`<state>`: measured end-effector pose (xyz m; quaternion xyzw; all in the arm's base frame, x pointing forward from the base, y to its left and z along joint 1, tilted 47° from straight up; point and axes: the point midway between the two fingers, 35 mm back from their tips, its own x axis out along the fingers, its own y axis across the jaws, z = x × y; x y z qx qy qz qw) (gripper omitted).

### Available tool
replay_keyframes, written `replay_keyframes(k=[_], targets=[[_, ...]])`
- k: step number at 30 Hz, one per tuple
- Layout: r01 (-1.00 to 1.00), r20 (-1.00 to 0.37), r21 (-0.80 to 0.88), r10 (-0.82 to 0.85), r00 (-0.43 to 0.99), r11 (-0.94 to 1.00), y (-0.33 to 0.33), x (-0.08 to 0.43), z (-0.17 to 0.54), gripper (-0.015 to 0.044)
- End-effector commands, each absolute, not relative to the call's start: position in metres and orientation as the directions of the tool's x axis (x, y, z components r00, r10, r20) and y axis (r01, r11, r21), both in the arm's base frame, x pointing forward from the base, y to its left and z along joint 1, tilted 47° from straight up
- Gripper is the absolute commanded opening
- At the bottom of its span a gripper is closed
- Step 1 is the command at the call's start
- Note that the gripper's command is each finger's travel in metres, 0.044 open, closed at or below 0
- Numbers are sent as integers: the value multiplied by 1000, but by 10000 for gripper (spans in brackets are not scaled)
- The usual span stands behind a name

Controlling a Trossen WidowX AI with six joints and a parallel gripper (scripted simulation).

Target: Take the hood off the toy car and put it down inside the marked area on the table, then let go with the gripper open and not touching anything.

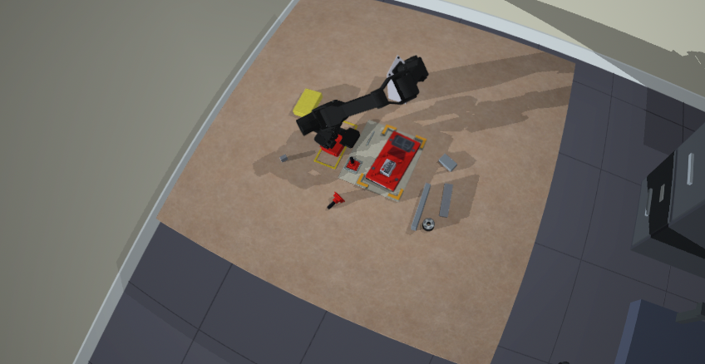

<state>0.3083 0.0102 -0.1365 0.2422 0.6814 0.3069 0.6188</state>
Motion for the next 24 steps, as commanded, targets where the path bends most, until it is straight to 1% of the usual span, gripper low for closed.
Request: replay_keyframes(k=[1,13,24], targets=[[-50,-695,718,710,-116,694,10,308,-136,131],[-50,-695,718,710,-116,694,9,309,-135,440],[-49,-690,722,714,-116,690,-42,317,-88,440]])
